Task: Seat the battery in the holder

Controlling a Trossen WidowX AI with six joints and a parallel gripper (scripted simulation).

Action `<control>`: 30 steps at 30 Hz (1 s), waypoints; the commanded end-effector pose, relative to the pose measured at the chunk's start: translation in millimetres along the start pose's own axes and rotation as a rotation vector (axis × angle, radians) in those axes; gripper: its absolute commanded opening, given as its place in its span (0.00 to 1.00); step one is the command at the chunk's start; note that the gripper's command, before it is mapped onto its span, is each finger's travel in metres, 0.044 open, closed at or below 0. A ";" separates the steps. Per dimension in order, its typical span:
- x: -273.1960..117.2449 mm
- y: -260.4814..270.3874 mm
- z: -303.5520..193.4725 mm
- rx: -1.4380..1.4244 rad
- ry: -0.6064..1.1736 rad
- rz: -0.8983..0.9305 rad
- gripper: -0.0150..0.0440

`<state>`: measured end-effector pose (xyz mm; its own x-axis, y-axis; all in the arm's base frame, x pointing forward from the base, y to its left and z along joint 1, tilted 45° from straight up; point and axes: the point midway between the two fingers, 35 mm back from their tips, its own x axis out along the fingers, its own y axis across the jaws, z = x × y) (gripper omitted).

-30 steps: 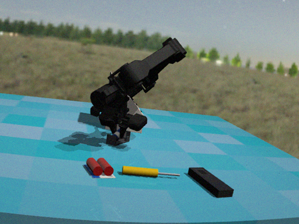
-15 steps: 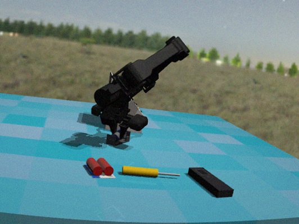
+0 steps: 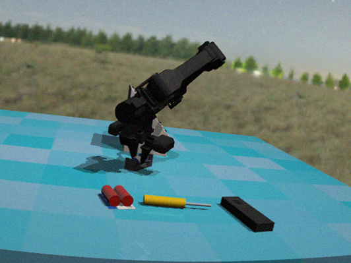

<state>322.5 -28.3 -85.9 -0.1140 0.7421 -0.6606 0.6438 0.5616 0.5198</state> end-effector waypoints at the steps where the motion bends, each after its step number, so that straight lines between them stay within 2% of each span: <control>1: 2.0 -1.7 3.4 -0.005 -0.032 -0.009 0.40; 30: 5.2 0.6 -2.4 0.011 -0.149 -0.010 0.40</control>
<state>320.0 -23.3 -86.9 -0.0226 0.6862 -0.7271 0.6526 0.5611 0.5092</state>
